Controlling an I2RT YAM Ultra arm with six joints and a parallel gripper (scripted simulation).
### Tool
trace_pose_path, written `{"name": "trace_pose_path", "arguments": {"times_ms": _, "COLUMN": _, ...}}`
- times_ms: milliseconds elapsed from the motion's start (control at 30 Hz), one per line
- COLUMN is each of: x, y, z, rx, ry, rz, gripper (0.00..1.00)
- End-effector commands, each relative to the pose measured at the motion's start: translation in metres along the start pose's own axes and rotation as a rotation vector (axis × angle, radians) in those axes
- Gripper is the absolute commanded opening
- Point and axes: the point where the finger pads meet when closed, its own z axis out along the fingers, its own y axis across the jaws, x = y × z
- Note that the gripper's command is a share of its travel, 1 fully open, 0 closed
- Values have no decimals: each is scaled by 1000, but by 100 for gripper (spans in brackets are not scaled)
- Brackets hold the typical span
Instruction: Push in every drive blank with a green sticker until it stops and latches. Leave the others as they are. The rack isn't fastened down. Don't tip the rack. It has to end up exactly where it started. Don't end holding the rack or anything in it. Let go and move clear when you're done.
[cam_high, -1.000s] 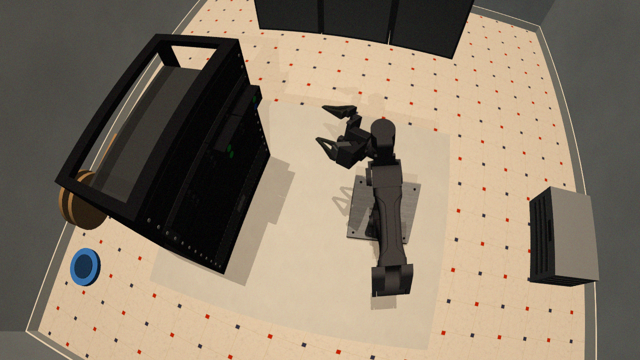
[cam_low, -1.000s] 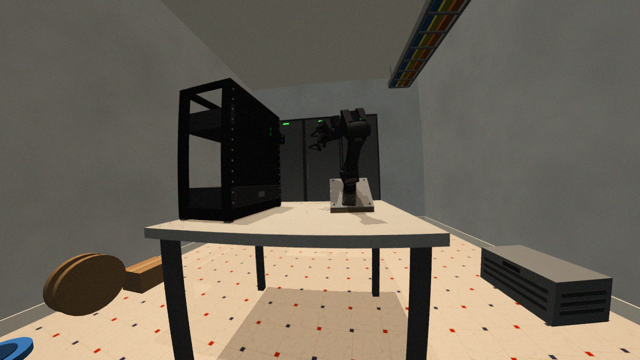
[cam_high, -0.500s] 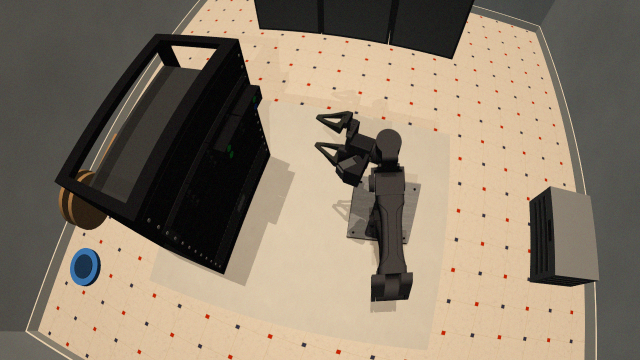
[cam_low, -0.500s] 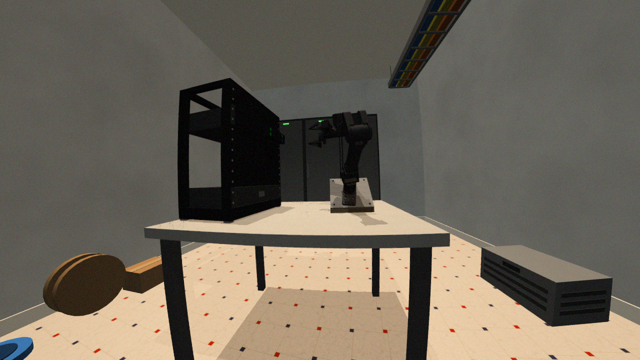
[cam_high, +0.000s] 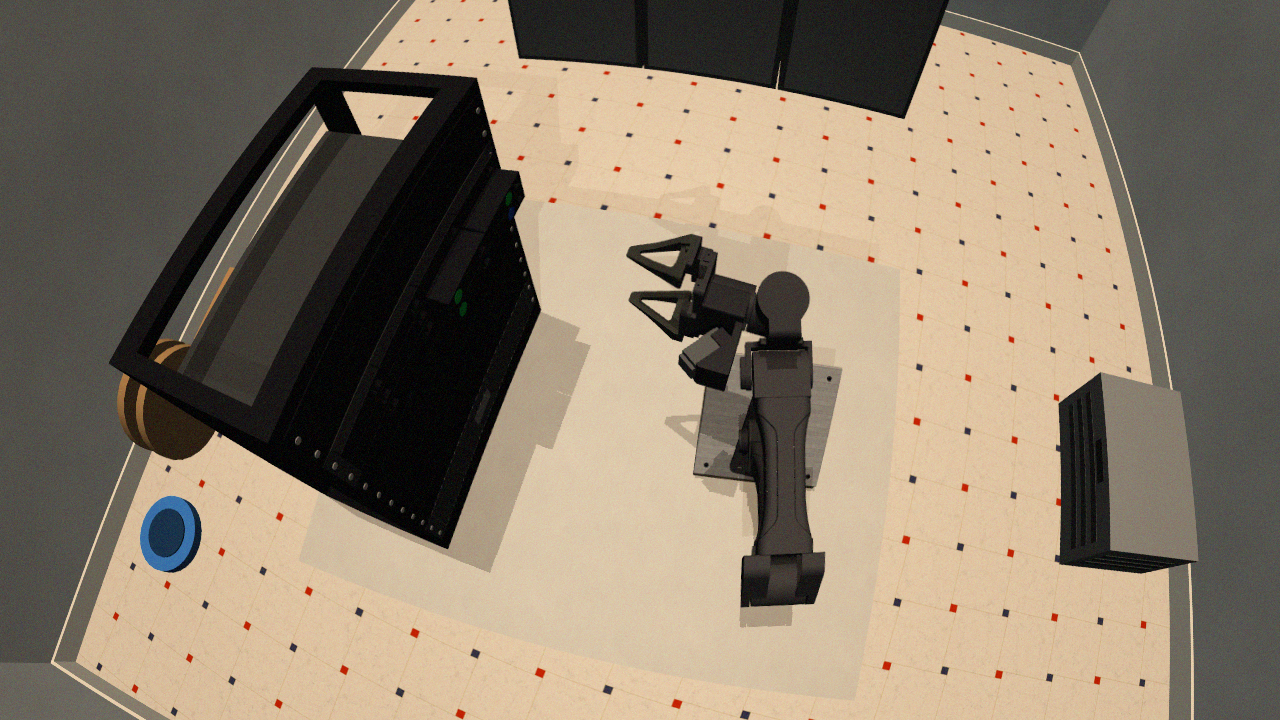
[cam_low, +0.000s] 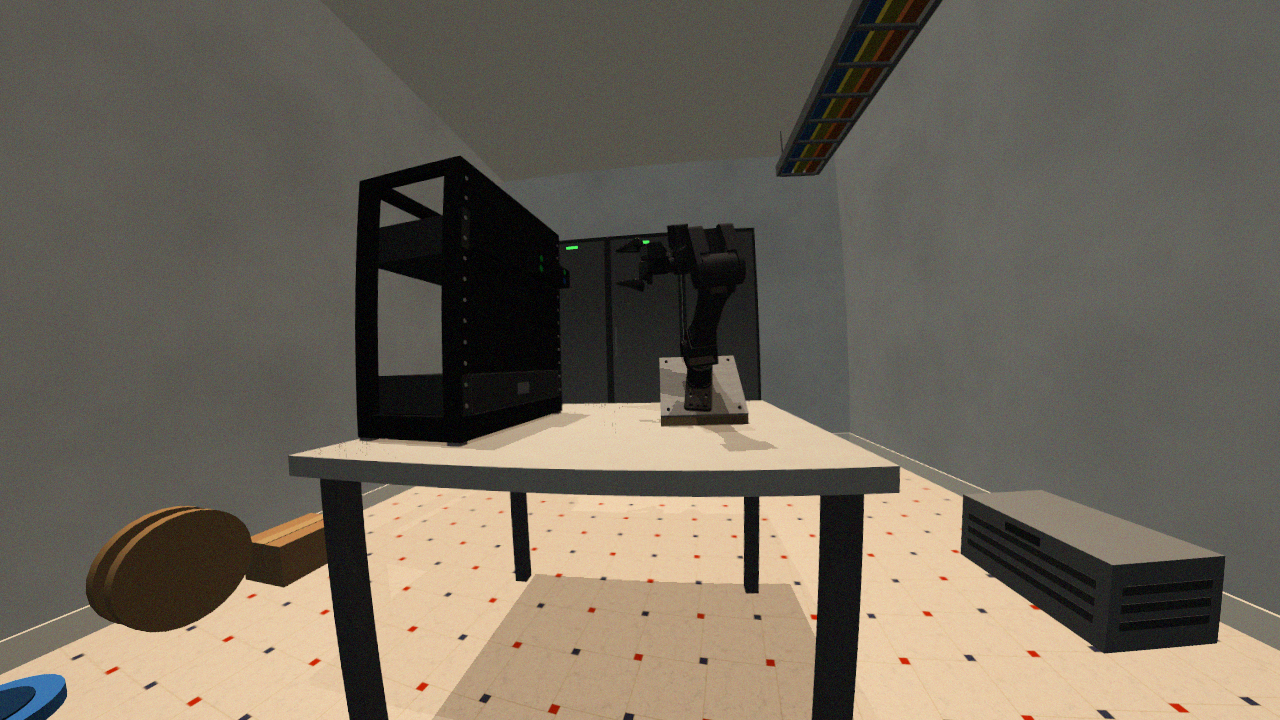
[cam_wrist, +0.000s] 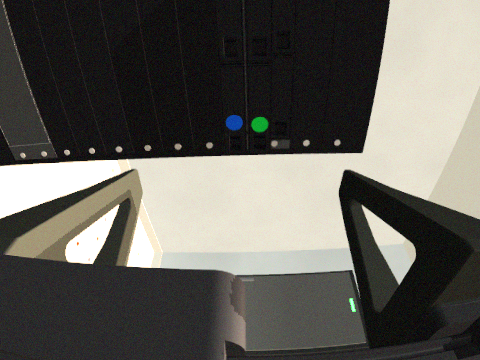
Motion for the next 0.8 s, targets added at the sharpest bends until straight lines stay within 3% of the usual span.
{"name": "trace_pose_path", "arguments": {"times_ms": 0, "x": -5, "y": 0, "z": -5, "rx": 12, "ry": -14, "rz": -40, "gripper": 100}}
{"name": "trace_pose_path", "arguments": {"times_ms": 767, "x": -5, "y": 1, "z": -5, "rx": 10, "ry": -15, "rz": -35, "gripper": 100}}
